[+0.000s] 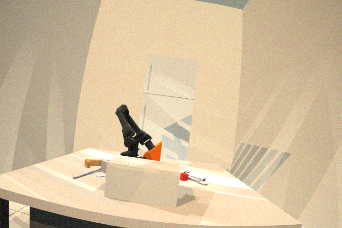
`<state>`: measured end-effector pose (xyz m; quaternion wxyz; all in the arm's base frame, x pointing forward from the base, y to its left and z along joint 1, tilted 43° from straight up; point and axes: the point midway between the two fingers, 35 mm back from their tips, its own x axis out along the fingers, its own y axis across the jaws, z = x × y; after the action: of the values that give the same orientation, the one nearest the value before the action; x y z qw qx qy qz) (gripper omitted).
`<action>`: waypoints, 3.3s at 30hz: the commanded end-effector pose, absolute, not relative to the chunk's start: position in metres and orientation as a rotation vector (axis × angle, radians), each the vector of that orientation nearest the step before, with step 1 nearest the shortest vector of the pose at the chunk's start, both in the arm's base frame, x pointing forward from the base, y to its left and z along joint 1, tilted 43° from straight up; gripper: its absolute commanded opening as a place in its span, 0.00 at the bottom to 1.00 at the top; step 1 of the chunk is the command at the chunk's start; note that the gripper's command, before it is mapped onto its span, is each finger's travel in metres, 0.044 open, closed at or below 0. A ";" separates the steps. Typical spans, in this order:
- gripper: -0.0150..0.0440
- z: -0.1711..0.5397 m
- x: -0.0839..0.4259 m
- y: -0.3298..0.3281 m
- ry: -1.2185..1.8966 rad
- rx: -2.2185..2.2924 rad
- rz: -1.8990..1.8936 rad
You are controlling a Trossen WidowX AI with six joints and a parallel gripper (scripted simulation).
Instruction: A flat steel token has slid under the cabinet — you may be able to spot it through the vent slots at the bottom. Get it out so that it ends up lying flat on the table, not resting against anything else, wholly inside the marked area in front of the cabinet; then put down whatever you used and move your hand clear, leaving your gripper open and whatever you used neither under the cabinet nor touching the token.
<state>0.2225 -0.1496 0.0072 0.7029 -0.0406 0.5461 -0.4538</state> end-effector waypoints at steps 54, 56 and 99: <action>0.25 0.015 0.215 -0.158 1.244 -0.148 -0.979; 0.25 0.015 0.215 -0.158 1.251 -0.160 -0.970; 0.25 0.016 0.214 -0.159 1.407 -0.421 -0.754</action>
<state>0.2139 -0.1593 0.0160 0.6803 -0.1769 0.6219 -0.3452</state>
